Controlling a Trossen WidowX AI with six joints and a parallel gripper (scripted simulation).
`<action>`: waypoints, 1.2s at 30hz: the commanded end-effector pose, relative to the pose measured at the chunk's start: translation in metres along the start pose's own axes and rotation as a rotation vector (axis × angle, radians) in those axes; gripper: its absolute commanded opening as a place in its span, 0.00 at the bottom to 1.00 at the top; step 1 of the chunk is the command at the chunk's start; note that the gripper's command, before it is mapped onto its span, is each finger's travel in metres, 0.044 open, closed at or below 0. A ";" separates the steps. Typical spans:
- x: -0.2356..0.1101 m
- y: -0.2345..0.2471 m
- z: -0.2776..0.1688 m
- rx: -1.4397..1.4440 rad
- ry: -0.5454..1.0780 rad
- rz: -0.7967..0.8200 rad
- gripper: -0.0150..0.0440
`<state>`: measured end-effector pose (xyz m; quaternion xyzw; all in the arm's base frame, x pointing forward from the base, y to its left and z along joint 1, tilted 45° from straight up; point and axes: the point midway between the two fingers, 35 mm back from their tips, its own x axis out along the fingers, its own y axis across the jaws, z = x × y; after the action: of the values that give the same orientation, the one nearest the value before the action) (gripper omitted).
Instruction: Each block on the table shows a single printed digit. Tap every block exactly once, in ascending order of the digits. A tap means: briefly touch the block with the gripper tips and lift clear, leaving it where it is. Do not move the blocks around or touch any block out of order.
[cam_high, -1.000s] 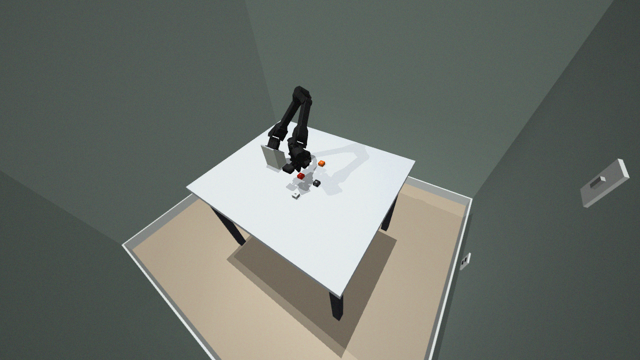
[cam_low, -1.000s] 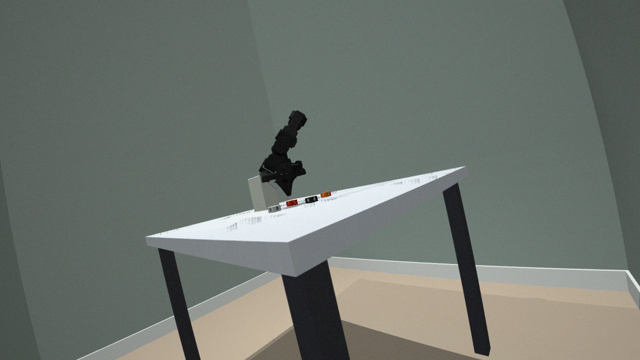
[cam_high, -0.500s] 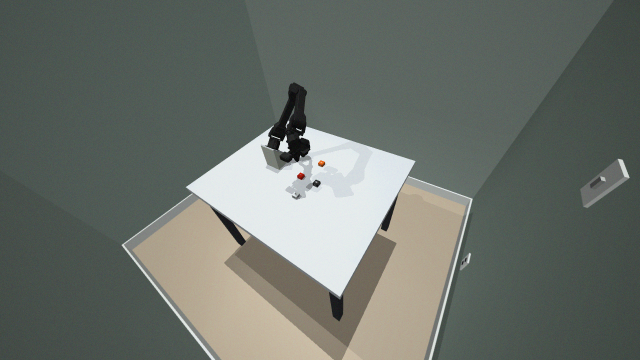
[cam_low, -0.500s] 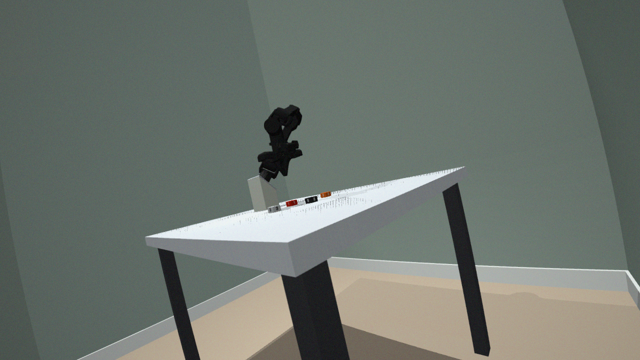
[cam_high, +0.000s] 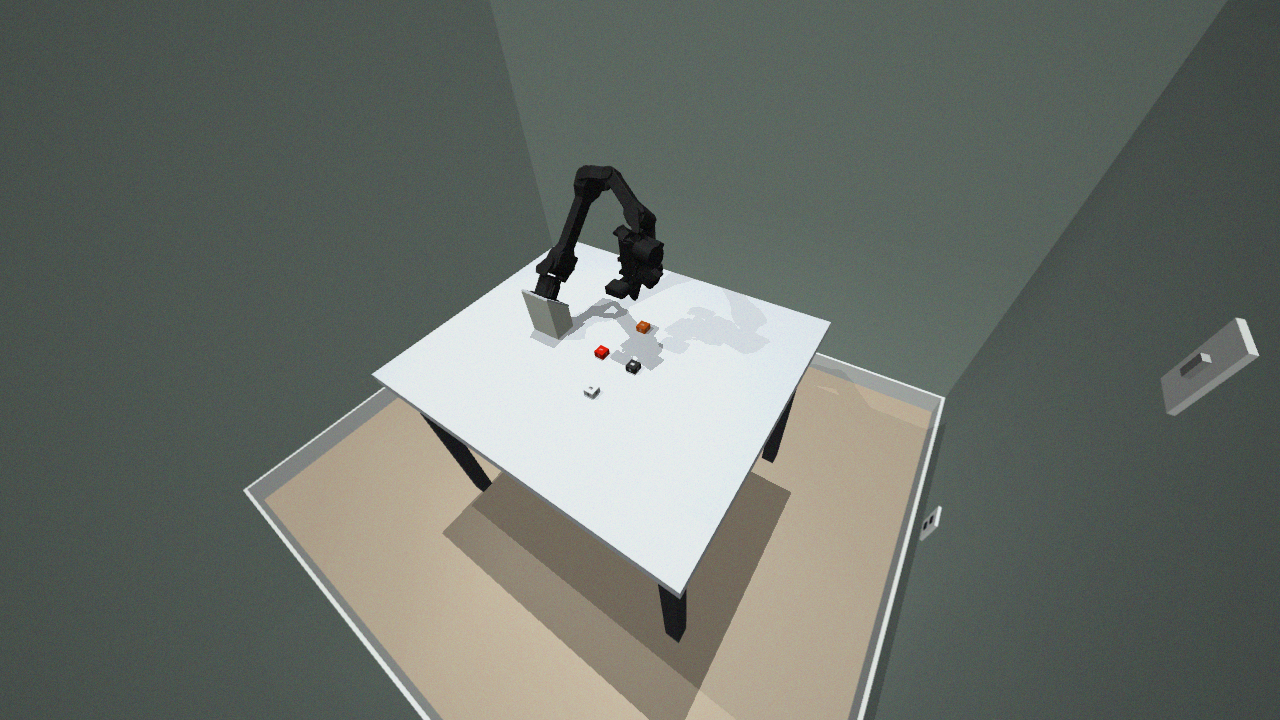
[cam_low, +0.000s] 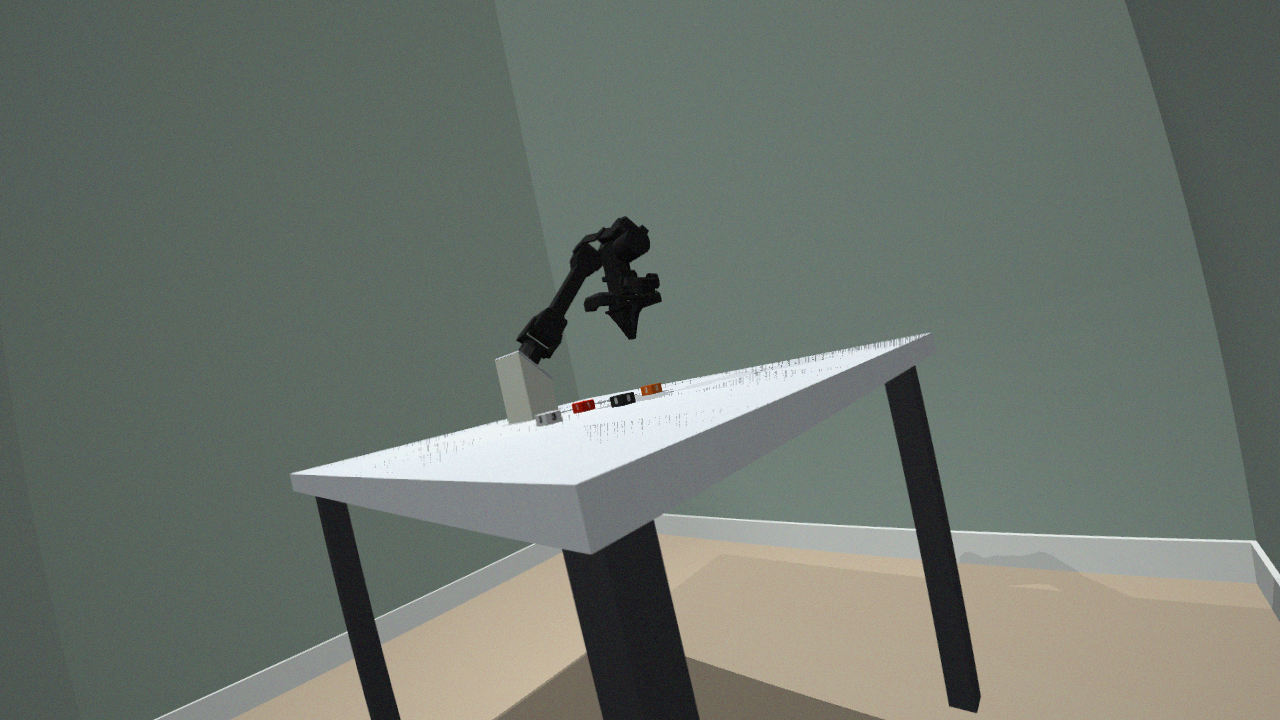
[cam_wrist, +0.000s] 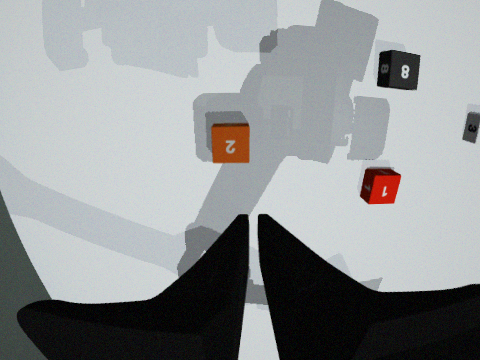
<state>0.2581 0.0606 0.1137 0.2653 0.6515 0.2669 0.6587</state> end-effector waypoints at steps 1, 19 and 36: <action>0.009 0.006 0.002 0.004 -0.005 0.005 0.29; 0.086 0.008 0.001 0.003 -0.006 0.011 0.29; 0.109 0.008 0.000 0.003 -0.006 0.013 0.29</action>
<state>0.2626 0.1413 0.0475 0.2685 0.6414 0.2739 0.6644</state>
